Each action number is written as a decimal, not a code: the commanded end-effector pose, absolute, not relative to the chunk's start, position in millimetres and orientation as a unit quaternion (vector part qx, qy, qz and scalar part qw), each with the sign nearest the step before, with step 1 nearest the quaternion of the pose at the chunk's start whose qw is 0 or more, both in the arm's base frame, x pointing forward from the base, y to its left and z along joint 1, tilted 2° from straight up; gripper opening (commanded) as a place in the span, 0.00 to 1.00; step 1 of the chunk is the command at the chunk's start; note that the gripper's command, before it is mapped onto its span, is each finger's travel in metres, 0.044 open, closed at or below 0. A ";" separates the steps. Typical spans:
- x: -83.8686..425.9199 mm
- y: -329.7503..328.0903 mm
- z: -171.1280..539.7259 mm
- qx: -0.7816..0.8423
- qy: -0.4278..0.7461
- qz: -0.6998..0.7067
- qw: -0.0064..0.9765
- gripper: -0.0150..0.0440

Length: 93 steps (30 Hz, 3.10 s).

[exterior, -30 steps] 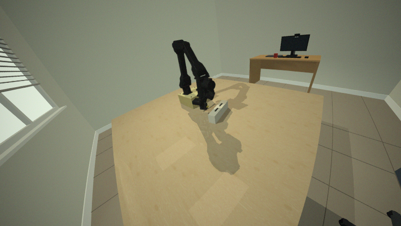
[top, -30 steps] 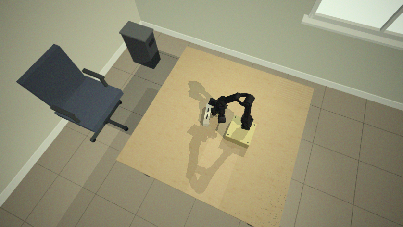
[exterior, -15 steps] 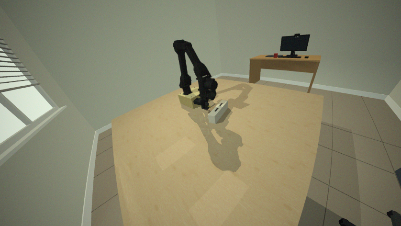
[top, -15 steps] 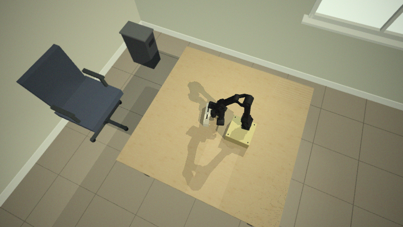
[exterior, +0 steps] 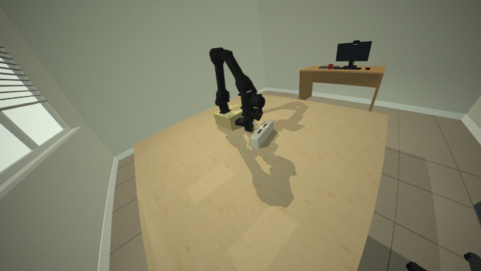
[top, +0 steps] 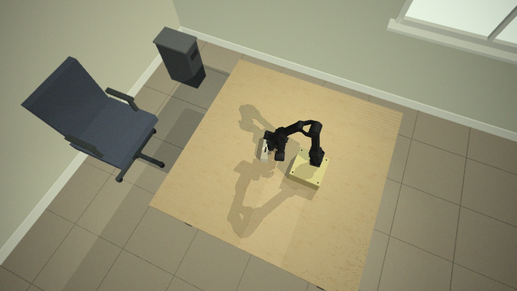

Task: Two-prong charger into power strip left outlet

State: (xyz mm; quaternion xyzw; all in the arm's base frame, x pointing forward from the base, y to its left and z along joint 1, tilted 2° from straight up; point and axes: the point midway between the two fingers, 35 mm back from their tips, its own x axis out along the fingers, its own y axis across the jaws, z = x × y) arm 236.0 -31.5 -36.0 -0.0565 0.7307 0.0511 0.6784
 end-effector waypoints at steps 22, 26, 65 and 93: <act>261.9 -17.8 -40.7 -0.042 0.733 0.041 0.678 0.25; 261.9 -17.8 -40.7 -0.042 0.733 0.041 0.678 0.25; 268.5 -16.1 -40.8 -0.041 0.732 0.041 0.678 0.25; 274.4 -15.4 -40.7 -0.041 0.732 0.041 0.679 0.25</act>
